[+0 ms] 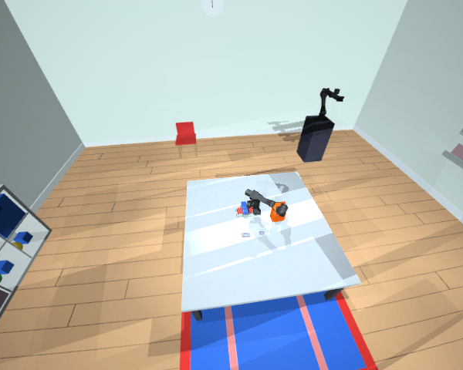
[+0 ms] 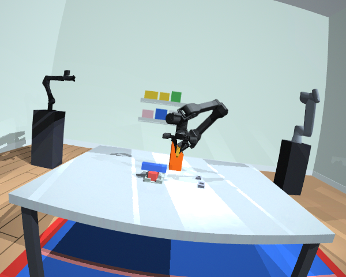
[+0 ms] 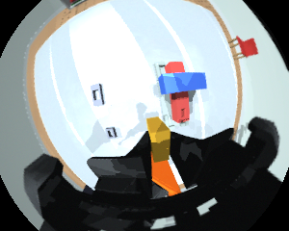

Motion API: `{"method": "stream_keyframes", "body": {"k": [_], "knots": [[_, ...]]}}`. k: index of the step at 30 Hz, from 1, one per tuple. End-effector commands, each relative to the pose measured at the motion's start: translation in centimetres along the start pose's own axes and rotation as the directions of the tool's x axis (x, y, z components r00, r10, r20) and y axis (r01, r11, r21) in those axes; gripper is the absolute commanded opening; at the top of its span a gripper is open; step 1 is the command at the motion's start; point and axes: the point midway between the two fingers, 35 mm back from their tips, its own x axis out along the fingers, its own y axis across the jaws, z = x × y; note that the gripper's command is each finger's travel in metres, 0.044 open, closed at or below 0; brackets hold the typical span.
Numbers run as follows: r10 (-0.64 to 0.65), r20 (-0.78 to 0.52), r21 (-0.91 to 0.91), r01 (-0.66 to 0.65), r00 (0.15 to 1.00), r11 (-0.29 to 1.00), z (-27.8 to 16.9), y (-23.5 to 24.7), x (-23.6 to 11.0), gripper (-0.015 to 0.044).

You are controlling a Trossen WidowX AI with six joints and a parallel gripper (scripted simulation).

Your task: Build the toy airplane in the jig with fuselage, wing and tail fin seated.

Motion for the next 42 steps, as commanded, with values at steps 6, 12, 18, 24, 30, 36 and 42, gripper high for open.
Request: {"method": "stream_keyframes", "body": {"k": [6,12,18,24,30,36,42], "knots": [[-0.007,0.002,-0.019,0.007,1.0,1.0,0.3,-2.7,0.5,0.0],[-0.005,0.002,-0.026,0.005,1.0,1.0,0.3,-4.6,1.1,0.0],[-0.003,0.001,-0.034,0.003,1.0,0.999,0.1,-6.5,1.7,0.0],[-0.001,0.001,-0.041,0.001,1.0,0.999,-0.2,-8.3,2.5,0.0],[0.004,0.0,-0.049,-0.004,1.0,0.999,-0.6,-10.0,3.3,0.0],[0.008,0.0,-0.056,-0.008,1.0,0.998,-1.0,-11.3,3.9,0.0],[0.008,0.0,-0.056,-0.008,1.0,0.998,-1.0,-11.3,3.9,0.0065]]}}
